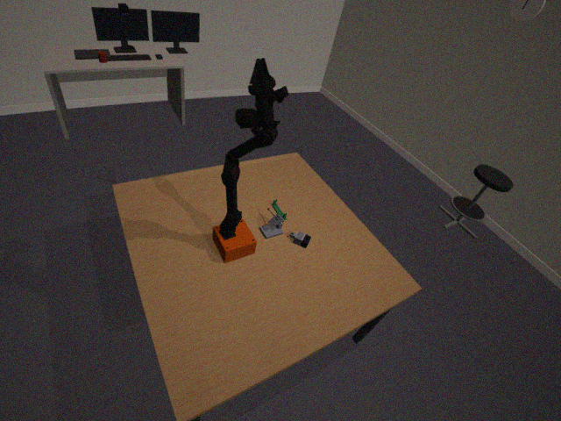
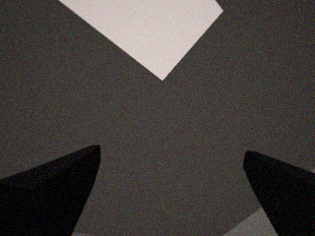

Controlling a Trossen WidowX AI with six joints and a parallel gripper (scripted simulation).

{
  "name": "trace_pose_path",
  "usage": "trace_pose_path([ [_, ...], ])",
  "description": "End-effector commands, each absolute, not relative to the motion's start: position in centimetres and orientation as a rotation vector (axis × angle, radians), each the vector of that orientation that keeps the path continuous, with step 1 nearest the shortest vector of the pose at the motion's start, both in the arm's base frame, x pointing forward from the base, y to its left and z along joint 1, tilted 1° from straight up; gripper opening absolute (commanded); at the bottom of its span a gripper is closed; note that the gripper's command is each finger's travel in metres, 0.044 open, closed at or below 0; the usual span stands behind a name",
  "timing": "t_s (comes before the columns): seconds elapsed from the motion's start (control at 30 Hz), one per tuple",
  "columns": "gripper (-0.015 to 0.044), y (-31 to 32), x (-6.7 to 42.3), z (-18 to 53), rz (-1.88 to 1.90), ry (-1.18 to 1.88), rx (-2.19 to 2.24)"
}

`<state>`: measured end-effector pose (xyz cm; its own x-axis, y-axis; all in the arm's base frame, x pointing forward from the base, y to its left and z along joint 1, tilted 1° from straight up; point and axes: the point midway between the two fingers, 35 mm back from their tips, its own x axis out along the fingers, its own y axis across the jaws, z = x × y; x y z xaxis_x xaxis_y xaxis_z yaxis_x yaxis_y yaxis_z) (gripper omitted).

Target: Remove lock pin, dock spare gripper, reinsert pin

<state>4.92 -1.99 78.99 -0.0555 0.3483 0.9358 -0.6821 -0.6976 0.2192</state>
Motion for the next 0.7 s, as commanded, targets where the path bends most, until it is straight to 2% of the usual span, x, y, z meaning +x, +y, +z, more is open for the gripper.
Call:
trace_pose_path([
  [0.0,0.0374,-2.2,5.1,79.0,1.836,-0.366,1.518],
  [0.1,0.0300,-4.6,7.3,79.2,1.846,-0.342,1.701],
  [0.37,0.0300,-11.5,16.5,77.3,1.819,-0.244,2.341],
  [0.67,0.0300,-15.6,28.2,70.8,1.622,-0.147,3.068],
])
